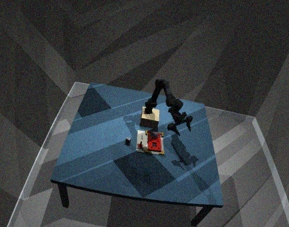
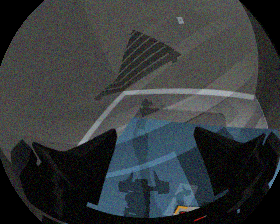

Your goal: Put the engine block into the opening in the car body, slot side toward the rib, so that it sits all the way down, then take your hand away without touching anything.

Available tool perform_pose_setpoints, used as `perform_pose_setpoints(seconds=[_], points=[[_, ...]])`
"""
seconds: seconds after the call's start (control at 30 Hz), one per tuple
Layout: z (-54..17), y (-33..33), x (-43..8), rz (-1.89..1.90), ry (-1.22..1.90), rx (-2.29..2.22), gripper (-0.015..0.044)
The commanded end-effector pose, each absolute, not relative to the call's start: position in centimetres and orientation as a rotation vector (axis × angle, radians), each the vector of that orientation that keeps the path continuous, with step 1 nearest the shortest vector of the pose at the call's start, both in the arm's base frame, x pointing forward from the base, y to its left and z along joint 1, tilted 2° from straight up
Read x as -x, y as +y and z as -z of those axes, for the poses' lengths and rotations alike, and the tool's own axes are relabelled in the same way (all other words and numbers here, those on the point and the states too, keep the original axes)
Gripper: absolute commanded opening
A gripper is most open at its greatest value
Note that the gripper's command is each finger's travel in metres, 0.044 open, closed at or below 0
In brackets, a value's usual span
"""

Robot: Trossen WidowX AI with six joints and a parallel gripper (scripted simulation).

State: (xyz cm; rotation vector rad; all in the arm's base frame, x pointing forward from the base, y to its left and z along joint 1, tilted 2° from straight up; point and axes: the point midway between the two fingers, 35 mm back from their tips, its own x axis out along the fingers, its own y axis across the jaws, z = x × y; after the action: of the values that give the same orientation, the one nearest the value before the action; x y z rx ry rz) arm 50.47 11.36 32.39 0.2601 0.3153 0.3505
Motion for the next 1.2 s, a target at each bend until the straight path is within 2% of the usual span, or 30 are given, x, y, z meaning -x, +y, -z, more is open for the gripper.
perform_pose_setpoints(seconds=[0.0, 0.03, 0.63, 1.17], points=[[-32.4, 11.4, -50.5, -0.350, 0.315, -0.260, 0.0426], [-32.3, 11.3, -50.5, -0.349, 0.316, -0.254, 0.0440], [-26.0, 3.5, -50.6, -0.299, 0.462, 0.331, 0.0440], [-20.3, -4.5, -48.3, -0.370, 0.662, 0.834, 0.0440]])
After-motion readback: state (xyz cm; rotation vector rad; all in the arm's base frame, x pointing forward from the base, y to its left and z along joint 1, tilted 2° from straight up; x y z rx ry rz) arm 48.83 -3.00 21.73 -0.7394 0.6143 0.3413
